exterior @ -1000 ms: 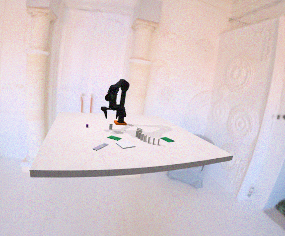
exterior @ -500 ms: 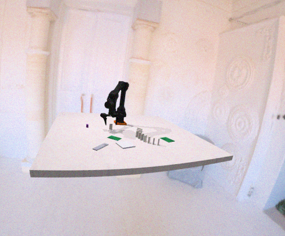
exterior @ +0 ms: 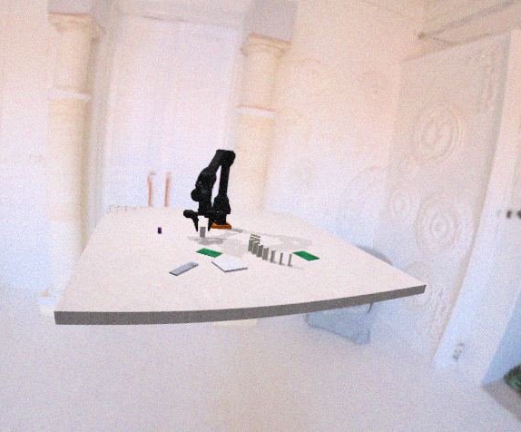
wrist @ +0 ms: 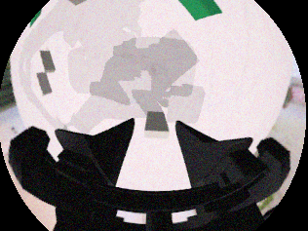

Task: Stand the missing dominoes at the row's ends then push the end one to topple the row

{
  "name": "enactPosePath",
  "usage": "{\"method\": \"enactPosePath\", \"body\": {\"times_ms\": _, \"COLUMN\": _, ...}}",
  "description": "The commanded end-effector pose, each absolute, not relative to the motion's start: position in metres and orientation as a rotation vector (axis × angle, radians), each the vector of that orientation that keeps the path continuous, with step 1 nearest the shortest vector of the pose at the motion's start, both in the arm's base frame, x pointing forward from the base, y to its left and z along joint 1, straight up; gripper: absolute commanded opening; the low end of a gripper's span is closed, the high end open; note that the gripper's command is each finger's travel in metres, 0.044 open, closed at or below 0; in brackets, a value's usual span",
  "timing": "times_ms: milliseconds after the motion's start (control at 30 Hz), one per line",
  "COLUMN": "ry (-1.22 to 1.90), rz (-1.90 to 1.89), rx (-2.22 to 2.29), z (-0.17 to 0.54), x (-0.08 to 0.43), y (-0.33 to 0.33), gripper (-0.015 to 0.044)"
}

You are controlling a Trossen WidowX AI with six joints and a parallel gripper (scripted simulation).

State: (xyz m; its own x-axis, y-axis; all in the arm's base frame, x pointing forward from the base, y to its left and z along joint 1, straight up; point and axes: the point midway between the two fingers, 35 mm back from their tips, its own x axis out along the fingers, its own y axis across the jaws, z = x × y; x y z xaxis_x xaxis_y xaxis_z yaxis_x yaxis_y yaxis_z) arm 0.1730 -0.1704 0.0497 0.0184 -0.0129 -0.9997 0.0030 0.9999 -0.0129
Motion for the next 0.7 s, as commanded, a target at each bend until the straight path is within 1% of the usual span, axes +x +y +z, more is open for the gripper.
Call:
{"method": "enactPosePath", "body": {"times_ms": 0, "ry": 1.555, "rz": -0.021, "rx": -0.007, "z": 0.049, "x": 0.173, "y": -0.171, "gripper": 0.0151}}
{"method": "enactPosePath", "body": {"times_ms": 67, "ry": 1.555, "rz": -0.021, "rx": -0.007, "z": 0.049, "x": 0.173, "y": -0.171, "gripper": 0.0107}}
{"method": "enactPosePath", "body": {"times_ms": 400, "ry": 1.555, "rz": -0.02, "rx": -0.007, "z": 0.051, "x": 0.173, "y": -0.171, "gripper": 0.0107}}
{"method": "enactPosePath", "body": {"times_ms": 467, "ry": 1.554, "rz": -0.02, "rx": -0.007, "z": 0.068, "x": 0.176, "y": -0.174, "gripper": 0.0107}}
{"method": "enactPosePath", "body": {"times_ms": 667, "ry": 1.552, "rz": -0.015, "rx": -0.008, "z": 0.15, "x": 0.176, "y": -0.174, "gripper": 0.0107}}
